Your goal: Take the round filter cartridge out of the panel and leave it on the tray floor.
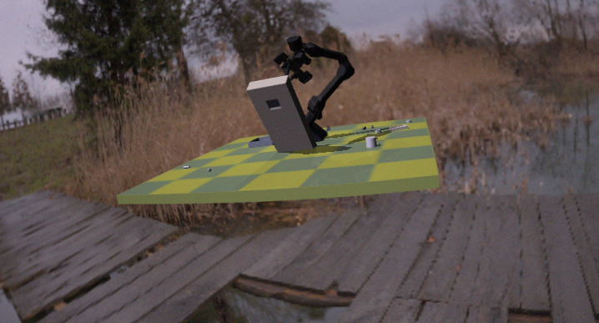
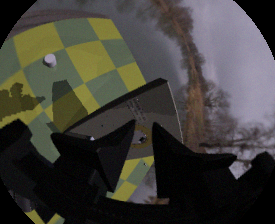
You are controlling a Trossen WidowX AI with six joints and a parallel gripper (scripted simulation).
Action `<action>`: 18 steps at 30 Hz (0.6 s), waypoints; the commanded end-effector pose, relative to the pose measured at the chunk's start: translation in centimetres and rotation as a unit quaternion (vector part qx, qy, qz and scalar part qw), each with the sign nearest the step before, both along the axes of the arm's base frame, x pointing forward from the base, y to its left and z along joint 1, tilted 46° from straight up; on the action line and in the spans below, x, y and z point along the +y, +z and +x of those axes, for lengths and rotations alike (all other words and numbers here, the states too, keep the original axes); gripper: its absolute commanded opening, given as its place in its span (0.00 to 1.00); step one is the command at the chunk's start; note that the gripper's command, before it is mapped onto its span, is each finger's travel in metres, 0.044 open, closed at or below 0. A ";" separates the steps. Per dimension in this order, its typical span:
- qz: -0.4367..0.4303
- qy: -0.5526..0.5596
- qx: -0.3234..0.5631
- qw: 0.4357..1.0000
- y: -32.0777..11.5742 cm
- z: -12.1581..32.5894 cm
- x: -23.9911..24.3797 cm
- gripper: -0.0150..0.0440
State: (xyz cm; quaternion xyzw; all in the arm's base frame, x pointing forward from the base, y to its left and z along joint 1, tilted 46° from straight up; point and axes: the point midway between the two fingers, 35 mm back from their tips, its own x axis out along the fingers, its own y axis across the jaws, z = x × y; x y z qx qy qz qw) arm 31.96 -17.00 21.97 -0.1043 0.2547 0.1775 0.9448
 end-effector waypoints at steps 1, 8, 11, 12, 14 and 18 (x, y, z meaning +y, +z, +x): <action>0.143 -0.055 0.022 0.988 -5.2 -3.2 -1.8 0.43; 0.193 -0.076 0.024 0.978 -6.7 -4.4 -2.2 0.43; 0.193 -0.076 0.024 0.978 -6.7 -4.4 -2.2 0.43; 0.193 -0.076 0.024 0.978 -6.7 -4.4 -2.2 0.43; 0.192 -0.076 0.024 0.978 -6.8 -4.3 -2.2 0.43; 0.192 -0.076 0.025 0.978 -7.1 -3.8 -2.1 0.43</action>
